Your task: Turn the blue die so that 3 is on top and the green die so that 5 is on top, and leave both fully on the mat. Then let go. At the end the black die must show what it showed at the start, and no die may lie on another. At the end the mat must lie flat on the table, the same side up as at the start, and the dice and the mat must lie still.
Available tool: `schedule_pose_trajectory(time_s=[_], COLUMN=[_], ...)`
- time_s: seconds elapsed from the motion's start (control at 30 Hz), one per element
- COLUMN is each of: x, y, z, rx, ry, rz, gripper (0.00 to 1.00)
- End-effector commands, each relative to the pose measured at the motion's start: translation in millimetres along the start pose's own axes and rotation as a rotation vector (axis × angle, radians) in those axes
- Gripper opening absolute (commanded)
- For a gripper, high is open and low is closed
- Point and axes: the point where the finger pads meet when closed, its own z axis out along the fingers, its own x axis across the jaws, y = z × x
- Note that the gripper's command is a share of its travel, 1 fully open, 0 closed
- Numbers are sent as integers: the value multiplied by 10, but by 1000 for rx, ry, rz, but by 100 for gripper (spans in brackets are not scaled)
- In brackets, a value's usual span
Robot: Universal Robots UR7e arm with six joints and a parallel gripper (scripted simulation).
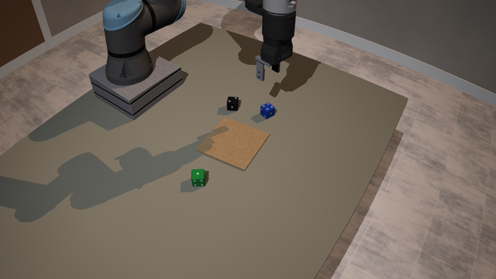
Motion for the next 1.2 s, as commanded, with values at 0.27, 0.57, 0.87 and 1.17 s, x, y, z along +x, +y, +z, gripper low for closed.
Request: schedule_pose_trajectory(time_s=[0.27, 0.57, 0.87, 1.17], x=[-43, -99, -145, -189], y=[-21, -40, -43, -29], z=[29, 72, 114, 167], rx=[-1, -1, -1, -1], ry=[0, 0, 0, -1], rz=[-202, -472, -732, -1070], gripper=[100, 100, 100, 100])
